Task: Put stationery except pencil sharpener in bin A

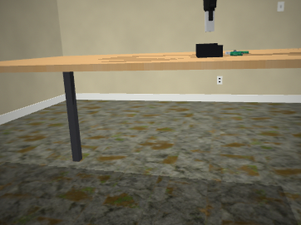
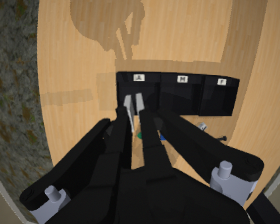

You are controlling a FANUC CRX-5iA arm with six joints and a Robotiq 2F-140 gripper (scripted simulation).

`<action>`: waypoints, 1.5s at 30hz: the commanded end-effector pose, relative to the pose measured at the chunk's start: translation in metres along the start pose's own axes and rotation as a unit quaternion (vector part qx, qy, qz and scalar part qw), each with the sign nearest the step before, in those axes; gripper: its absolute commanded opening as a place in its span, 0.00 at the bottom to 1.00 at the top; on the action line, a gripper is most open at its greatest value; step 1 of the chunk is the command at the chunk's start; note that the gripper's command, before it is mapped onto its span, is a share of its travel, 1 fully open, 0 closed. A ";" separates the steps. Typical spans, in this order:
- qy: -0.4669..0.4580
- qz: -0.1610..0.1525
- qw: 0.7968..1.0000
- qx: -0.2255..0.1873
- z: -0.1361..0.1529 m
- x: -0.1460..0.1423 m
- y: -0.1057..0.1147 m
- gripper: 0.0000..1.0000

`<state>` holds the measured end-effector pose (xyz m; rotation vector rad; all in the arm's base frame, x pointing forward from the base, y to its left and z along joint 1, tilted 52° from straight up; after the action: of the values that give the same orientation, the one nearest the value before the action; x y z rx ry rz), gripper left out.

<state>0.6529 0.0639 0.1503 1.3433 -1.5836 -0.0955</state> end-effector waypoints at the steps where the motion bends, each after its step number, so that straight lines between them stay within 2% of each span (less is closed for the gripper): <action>1: 0.000 0.000 1.000 -0.001 0.000 0.000 0.032 0.05; 9: 0.000 0.000 1.000 -0.001 0.000 0.000 0.098 0.05; 20: 0.000 0.000 1.000 -0.001 0.000 0.000 0.101 0.05; 21: 0.025 0.000 1.000 -0.001 0.006 0.002 0.096 0.23; 27: 0.135 0.001 0.991 -0.001 0.044 0.014 0.065 0.23; 29: 0.135 0.001 0.991 -0.001 0.044 0.014 0.065 0.23; 30: 0.183 0.001 0.983 -0.002 0.050 0.016 0.060 0.23; 36: 0.271 0.002 0.963 -0.005 0.088 0.027 0.029 0.23; 44: 0.385 0.000 0.923 -0.016 0.138 0.043 -0.011 0.23; 45: 0.385 0.000 0.923 -0.016 0.138 0.043 -0.011 0.23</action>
<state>0.5659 -0.0219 0.1185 1.1606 -0.9811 0.2910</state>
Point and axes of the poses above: the point where the finger pads meet when closed, its own y axis back along the fingers, its own x axis across the jaws, z = x × y, the point moved 1 cm from there along y, back along the fingers, and after that the axes turned 14 degrees about y, right-handed, at the moved point
